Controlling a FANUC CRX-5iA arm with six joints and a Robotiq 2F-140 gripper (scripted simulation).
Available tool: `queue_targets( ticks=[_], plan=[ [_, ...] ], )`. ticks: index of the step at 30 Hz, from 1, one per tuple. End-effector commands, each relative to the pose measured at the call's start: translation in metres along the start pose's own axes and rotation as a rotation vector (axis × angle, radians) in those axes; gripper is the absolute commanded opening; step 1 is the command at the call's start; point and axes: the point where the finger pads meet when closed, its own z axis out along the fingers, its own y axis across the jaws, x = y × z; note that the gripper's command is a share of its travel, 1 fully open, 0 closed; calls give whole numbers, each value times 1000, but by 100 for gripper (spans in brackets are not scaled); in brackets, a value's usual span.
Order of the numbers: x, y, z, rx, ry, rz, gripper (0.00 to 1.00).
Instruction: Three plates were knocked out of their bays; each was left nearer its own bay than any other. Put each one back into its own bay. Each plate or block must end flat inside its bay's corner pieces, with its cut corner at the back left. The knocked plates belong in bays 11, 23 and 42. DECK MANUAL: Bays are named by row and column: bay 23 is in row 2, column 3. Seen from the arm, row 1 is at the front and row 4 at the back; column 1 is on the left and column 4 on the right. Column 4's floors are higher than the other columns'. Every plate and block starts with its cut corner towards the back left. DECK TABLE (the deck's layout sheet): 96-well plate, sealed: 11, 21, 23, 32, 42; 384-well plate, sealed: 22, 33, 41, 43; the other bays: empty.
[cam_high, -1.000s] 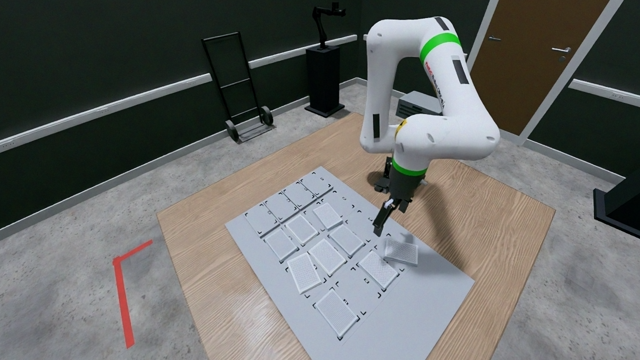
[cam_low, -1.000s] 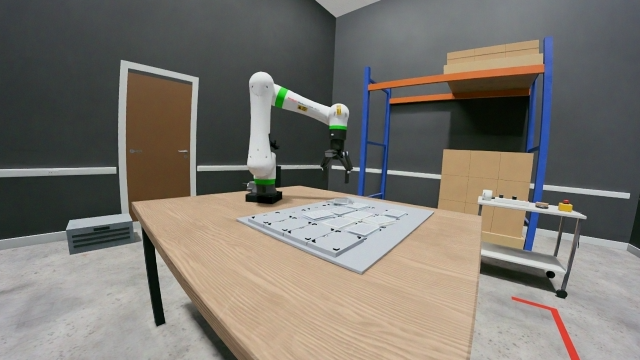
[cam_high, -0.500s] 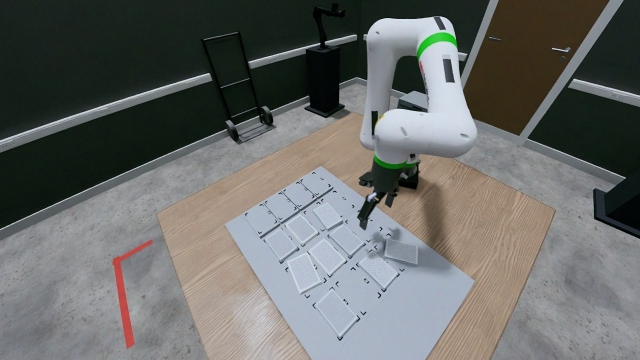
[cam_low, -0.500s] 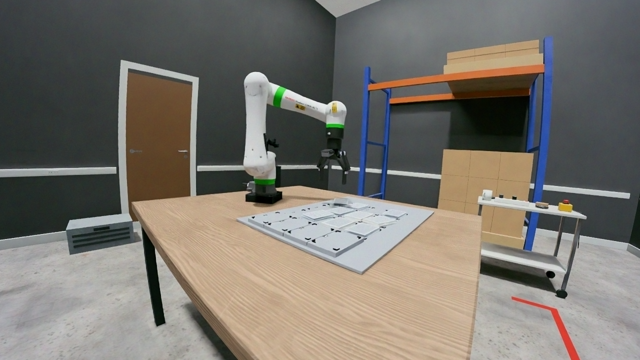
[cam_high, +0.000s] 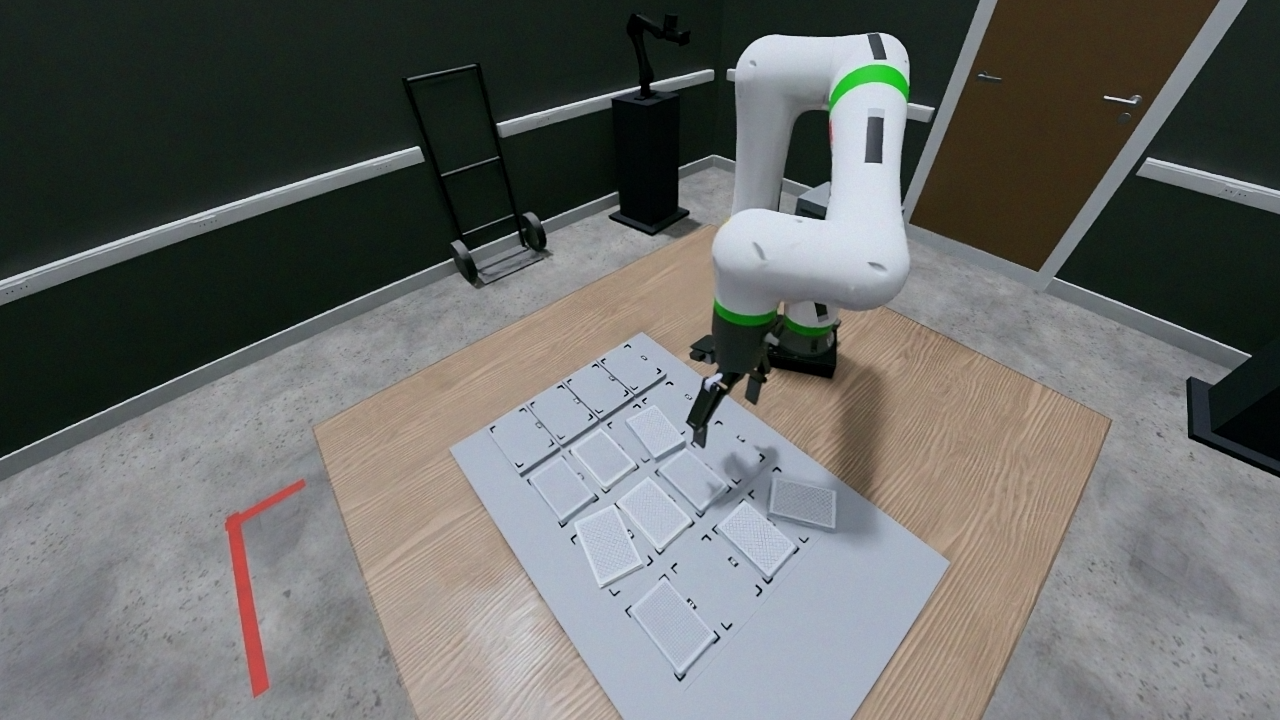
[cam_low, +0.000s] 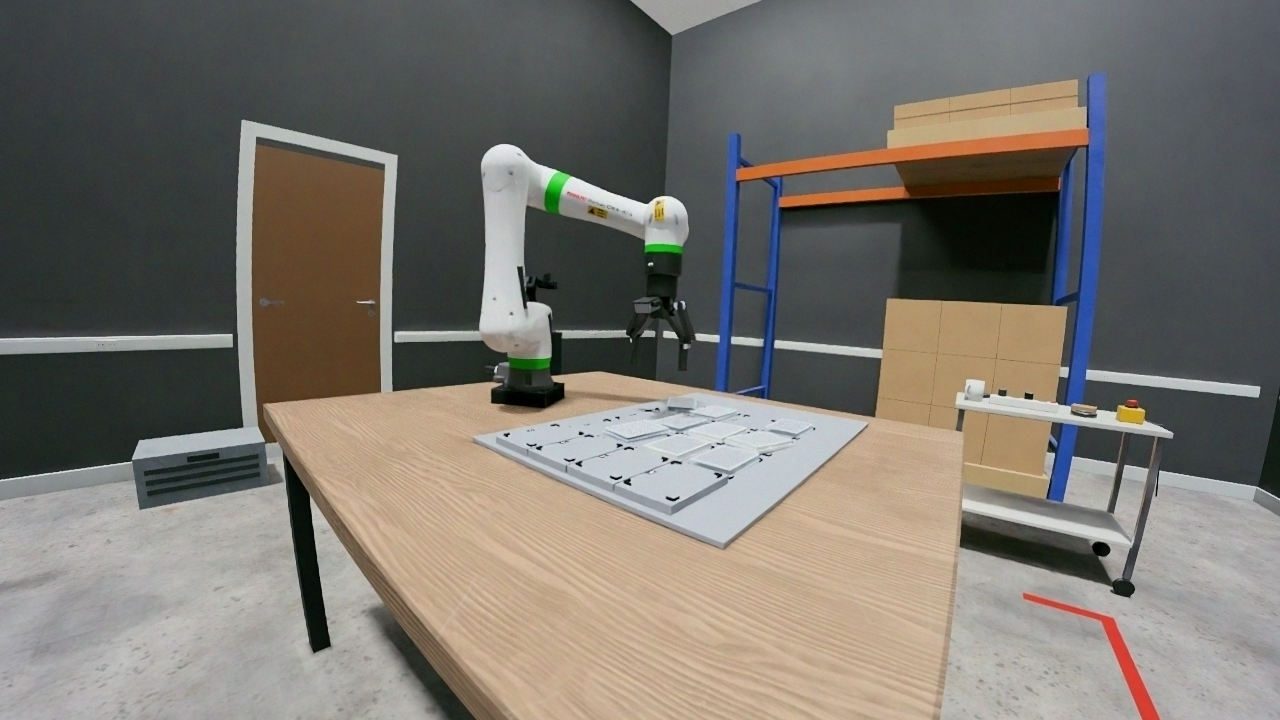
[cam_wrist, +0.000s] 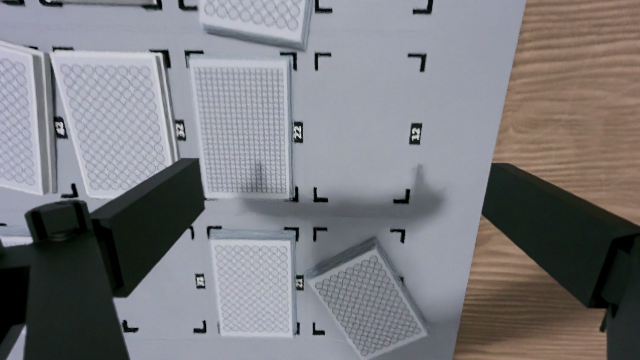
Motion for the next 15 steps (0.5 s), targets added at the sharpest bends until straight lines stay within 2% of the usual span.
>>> queue_targets(
  ticks=[1, 3, 15],
  plan=[
    [12, -5, -1, 1, -1, 0, 100],
    [12, -5, -1, 1, -1, 0, 100],
    [58, -20, -1, 1, -1, 0, 100]
  ],
)
